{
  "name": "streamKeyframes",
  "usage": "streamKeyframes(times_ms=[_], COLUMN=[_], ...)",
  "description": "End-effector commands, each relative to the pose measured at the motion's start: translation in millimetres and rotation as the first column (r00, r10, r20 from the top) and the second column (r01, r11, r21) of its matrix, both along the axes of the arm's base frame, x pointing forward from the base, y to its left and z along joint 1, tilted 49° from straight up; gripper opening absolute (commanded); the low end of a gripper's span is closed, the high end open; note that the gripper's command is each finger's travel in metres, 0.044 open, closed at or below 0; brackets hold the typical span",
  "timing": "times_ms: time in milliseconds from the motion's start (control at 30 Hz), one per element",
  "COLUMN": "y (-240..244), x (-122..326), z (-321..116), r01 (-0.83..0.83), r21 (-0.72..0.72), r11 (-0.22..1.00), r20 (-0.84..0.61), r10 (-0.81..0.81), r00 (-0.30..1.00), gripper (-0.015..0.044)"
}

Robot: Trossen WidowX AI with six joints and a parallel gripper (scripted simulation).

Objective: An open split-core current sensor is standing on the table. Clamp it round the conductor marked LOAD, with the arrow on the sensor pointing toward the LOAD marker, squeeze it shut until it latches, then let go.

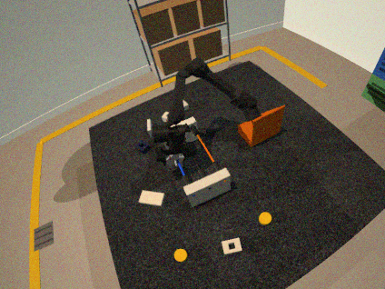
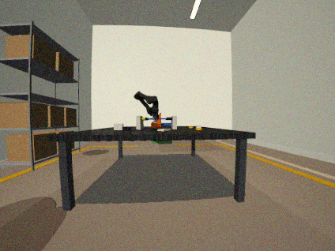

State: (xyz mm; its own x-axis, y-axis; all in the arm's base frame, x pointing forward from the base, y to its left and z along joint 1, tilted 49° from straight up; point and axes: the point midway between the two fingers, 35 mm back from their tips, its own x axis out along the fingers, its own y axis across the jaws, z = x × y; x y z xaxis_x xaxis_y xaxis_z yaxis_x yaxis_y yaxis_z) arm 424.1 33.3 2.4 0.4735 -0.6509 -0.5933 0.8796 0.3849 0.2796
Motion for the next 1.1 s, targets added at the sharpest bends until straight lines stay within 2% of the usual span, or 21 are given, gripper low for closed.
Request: streamKeyframes(times_ms=[0, 367, 733, 1067], y=[3.3, 3.3, 3.3, 3.3], x=[1.3, 1.3, 1.3, 1.3], z=[1.4, 1.4, 1.4, 1.4], r01=[-0.006, -0.006, -0.006, -0.006], r21=[0.003, 0.003, 0.003, 0.003], r11=[1.0, 1.0, 1.0, 1.0], r20=[0.008, 0.008, 0.008, 0.008], r10=[0.006, 0.006, 0.006, 0.006], r00=[1.0, 1.0, 1.0, 1.0], gripper=[0.036, 0.0287, 0.0, 0.0])
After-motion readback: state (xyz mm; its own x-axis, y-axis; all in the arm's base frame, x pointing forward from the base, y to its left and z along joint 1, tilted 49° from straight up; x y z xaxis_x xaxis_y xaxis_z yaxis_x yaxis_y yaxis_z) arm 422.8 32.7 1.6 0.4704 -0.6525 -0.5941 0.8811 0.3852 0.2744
